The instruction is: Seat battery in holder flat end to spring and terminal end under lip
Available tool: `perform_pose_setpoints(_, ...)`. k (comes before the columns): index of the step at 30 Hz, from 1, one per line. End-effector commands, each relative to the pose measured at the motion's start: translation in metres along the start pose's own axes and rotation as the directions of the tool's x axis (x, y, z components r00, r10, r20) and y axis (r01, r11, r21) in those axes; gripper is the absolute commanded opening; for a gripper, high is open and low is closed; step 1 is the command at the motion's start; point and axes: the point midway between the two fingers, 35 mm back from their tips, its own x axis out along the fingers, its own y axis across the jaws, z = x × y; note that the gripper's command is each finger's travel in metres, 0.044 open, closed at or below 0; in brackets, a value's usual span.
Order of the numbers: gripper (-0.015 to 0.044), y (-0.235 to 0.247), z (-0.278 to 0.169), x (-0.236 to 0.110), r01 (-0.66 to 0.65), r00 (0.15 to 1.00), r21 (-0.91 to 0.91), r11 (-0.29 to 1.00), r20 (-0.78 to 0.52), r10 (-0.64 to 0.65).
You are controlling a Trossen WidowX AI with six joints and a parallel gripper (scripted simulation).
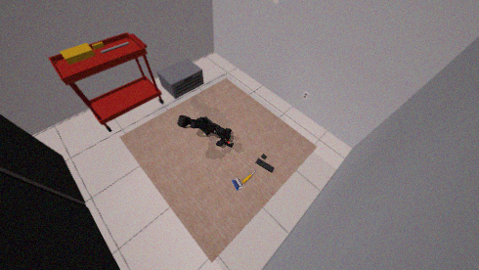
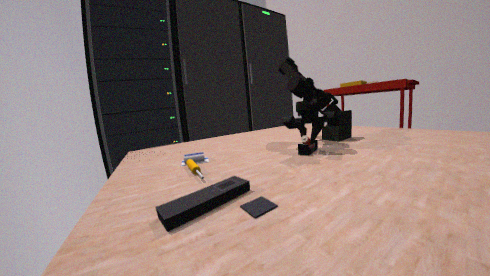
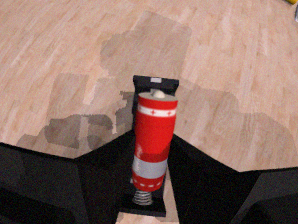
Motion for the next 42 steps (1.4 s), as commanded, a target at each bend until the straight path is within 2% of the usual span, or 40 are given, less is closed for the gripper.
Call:
perform_pose_setpoints(1, 0.0081, 0.002, -0.0073, -0.0014, -0.007, 1.0, -0.012, 1.0, -0.011, 0.007)
perform_pose_setpoints(42, 0.0081, 0.0024, -0.0112, -0.0032, -0.008, 1.0, -0.014, 1.0, -0.024, 0.008)
